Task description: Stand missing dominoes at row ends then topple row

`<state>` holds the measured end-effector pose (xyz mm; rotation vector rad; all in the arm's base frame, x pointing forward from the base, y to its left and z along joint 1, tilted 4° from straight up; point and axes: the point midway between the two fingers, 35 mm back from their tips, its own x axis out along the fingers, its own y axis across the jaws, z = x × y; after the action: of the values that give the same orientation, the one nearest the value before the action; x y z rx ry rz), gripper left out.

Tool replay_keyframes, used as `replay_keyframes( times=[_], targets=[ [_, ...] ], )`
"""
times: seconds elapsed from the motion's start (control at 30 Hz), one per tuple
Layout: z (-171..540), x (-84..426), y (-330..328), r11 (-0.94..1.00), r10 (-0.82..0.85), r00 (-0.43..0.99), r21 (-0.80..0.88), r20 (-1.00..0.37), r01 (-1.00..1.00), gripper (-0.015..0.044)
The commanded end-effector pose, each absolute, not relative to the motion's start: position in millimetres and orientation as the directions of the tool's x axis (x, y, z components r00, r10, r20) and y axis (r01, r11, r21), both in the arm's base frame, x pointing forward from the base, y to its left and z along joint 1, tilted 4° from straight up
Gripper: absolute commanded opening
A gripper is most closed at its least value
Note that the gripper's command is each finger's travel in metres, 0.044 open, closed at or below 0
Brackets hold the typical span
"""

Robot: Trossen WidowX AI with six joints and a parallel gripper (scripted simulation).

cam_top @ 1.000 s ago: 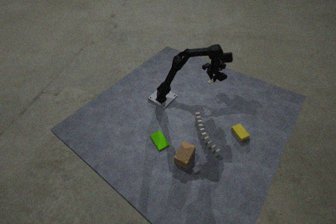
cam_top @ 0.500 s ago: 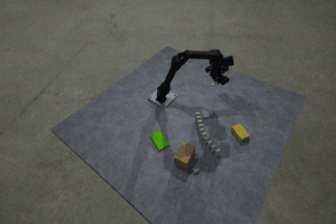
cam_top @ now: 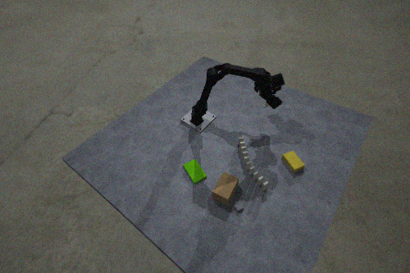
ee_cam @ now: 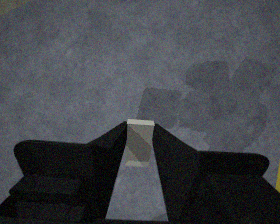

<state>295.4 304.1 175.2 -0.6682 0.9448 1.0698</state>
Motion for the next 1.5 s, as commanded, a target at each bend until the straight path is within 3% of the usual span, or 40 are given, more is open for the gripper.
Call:
replay_keyframes(
  times=[0.0,1.47],
  targets=[
    [174.3,299.6,306.0,0.37,0.48,0.192,-0.001,-0.856,-0.929,0.0107],
    [169.5,306.3,287.3,0.333,0.874,0.29,0.046,-0.389,-0.942,0.0107]
  ],
)
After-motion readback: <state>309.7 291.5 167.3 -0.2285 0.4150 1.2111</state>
